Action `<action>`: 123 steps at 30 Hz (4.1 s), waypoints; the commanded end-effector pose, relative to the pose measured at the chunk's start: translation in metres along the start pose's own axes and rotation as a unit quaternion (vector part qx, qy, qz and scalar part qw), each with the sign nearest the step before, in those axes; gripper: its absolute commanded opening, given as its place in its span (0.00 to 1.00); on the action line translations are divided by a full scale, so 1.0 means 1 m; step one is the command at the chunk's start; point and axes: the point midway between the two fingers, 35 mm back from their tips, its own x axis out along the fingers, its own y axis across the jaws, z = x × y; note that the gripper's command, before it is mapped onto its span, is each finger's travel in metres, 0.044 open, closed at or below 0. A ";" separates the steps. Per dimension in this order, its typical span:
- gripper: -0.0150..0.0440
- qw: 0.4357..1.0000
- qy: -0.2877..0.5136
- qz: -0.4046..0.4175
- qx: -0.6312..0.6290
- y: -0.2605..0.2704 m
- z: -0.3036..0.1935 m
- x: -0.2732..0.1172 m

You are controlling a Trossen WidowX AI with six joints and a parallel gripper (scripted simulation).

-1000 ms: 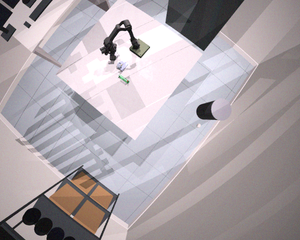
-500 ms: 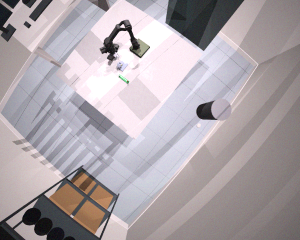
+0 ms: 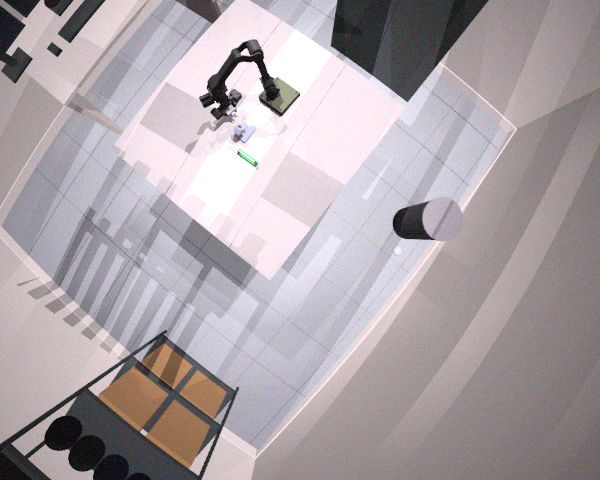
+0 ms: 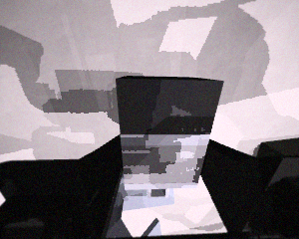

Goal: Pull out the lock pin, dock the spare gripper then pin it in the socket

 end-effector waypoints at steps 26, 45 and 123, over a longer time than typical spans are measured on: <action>0.25 0.940 0.000 0.005 0.342 0.004 0.000 -0.004; 0.25 0.834 0.001 0.006 0.552 0.005 0.000 -0.005; 1.00 0.740 -0.008 -0.019 0.672 -0.008 -0.005 -0.004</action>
